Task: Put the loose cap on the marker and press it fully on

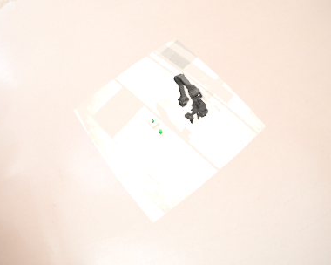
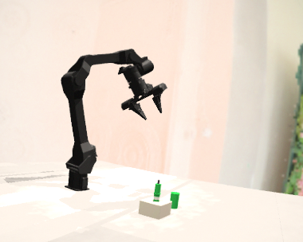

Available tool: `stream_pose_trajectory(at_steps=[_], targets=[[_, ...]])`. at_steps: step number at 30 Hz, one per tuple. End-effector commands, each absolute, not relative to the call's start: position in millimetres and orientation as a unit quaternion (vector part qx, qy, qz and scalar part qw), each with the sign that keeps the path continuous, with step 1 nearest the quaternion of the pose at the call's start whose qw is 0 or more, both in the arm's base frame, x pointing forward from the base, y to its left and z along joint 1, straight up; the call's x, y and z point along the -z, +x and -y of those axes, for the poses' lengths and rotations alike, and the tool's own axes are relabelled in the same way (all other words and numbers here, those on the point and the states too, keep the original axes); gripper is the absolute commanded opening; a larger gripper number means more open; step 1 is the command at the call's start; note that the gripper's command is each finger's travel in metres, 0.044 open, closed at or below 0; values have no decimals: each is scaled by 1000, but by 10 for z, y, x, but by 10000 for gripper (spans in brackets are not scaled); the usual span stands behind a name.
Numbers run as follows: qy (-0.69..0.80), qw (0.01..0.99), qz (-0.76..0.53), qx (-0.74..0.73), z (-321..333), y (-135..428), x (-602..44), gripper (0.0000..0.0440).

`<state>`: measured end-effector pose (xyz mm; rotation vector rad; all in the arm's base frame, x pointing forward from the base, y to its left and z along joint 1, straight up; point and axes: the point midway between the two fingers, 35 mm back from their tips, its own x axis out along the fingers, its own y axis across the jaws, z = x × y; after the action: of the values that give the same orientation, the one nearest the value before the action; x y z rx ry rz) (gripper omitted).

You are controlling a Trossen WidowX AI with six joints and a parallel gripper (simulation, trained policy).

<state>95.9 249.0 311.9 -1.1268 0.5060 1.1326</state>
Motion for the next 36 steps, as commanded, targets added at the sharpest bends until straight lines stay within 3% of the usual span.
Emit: stream_pose_trajectory(at_steps=[1,36], targets=[[-496,668,-246,-498,-2516,1018,-3058,331],[-441,666,-401,-449,-2546,1647,-2627,333]])
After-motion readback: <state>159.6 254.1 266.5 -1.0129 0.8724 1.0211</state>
